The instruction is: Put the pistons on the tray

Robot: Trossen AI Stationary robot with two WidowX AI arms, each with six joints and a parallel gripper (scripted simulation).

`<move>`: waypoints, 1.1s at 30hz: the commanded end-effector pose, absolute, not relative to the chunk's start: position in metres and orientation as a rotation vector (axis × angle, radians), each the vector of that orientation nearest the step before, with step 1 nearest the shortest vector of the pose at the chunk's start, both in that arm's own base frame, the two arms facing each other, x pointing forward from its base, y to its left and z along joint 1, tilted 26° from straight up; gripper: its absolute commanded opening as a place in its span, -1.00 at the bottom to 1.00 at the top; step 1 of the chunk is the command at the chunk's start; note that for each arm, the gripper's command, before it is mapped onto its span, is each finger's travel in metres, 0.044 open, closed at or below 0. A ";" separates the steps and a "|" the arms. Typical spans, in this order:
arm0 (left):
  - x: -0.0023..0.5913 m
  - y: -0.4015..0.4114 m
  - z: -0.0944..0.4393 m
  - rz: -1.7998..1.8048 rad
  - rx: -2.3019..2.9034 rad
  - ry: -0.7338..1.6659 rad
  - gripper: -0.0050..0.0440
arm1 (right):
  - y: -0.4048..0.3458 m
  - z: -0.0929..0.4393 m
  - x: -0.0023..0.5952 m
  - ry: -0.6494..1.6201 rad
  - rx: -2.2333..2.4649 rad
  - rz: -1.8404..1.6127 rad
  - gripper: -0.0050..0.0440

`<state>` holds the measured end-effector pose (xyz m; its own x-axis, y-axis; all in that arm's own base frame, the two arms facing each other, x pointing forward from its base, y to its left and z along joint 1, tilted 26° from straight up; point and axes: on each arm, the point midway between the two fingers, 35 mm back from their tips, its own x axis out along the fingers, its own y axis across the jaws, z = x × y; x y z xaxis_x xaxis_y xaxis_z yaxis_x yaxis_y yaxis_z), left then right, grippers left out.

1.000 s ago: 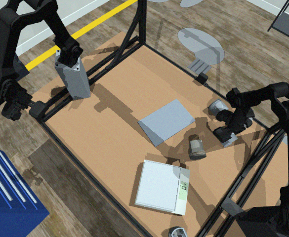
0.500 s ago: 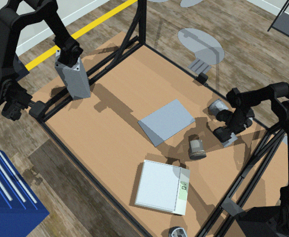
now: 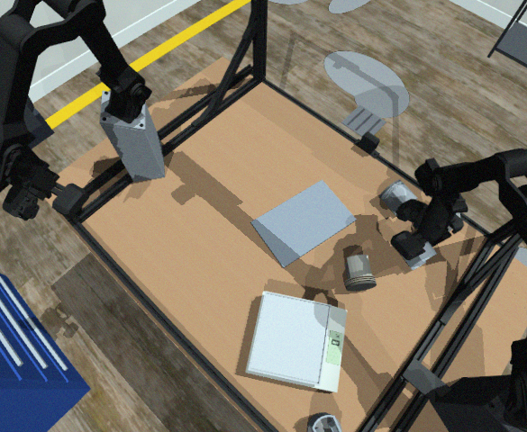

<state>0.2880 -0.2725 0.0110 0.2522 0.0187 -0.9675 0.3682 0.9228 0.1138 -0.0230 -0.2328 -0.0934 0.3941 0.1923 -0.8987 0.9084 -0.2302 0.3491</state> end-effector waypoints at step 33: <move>0.267 -0.263 0.065 -0.248 0.339 1.291 -0.15 | -0.233 -0.093 -0.023 0.978 1.682 -0.920 1.00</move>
